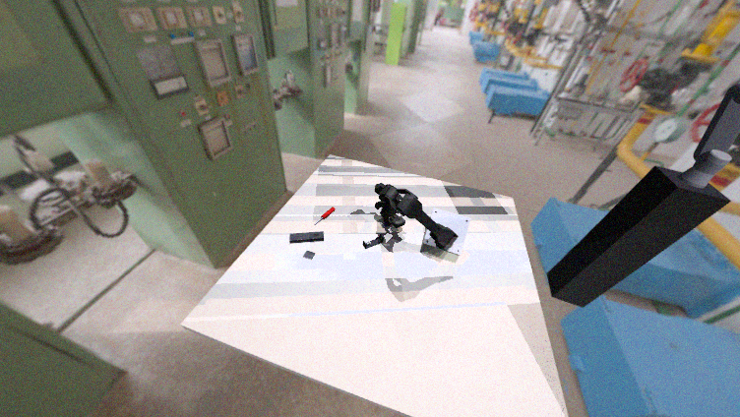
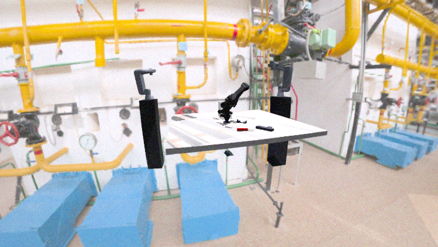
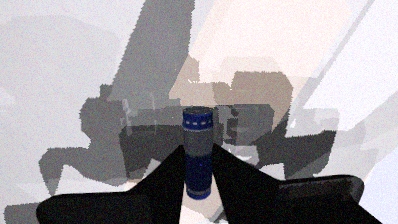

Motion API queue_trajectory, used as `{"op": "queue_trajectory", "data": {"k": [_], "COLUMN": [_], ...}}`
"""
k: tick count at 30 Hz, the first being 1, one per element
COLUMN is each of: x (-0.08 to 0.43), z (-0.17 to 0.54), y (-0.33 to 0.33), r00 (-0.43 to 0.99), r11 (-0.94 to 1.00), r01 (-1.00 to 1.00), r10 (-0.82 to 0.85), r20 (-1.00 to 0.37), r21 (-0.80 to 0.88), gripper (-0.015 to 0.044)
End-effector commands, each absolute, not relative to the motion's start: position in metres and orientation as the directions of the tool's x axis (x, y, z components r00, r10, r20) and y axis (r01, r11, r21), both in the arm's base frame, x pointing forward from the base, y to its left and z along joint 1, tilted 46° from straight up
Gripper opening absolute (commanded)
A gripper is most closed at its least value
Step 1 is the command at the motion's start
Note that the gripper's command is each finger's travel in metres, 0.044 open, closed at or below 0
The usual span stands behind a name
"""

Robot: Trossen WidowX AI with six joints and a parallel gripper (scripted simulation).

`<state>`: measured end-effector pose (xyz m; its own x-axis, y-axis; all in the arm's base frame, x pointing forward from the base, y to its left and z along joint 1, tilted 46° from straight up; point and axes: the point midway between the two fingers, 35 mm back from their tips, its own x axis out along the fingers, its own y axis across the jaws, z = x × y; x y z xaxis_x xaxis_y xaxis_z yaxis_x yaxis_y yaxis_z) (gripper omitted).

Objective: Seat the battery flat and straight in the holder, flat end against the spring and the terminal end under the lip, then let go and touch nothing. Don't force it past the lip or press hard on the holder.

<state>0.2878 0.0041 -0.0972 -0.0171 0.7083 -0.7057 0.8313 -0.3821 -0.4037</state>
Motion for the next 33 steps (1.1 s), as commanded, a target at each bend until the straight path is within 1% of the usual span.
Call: {"op": "queue_trajectory", "data": {"k": [1, 8, 13, 18, 23, 28, 33], "x": [0.287, 0.288, 0.289, 0.294, 0.298, 0.302, 0.306], "z": [-0.097, -0.064, -0.061, -0.051, -0.04, -0.029, -0.017], "y": [0.005, -0.03, -0.031, -0.024, -0.018, -0.011, -0.003], "r00": [-0.017, -0.017, -0.017, -0.017, -0.016, -0.016, -0.015], "r11": [-0.385, -0.386, -0.364, -0.193, 0.001, 0.195, 0.376], "r01": [0.827, 0.827, 0.847, 0.957, 1.0, 0.965, 0.857], "r10": [0.711, 0.709, 0.709, 0.707, 0.706, 0.704, 0.704], "r20": [-0.703, -0.705, -0.705, -0.707, -0.708, -0.71, -0.71], "r21": [-0.409, -0.408, -0.387, -0.215, -0.022, 0.173, 0.354], "gripper": [0.0063, 0.0063, 0.0063, 0.0063, 0.0063, 0.0063, 0.0063]}}
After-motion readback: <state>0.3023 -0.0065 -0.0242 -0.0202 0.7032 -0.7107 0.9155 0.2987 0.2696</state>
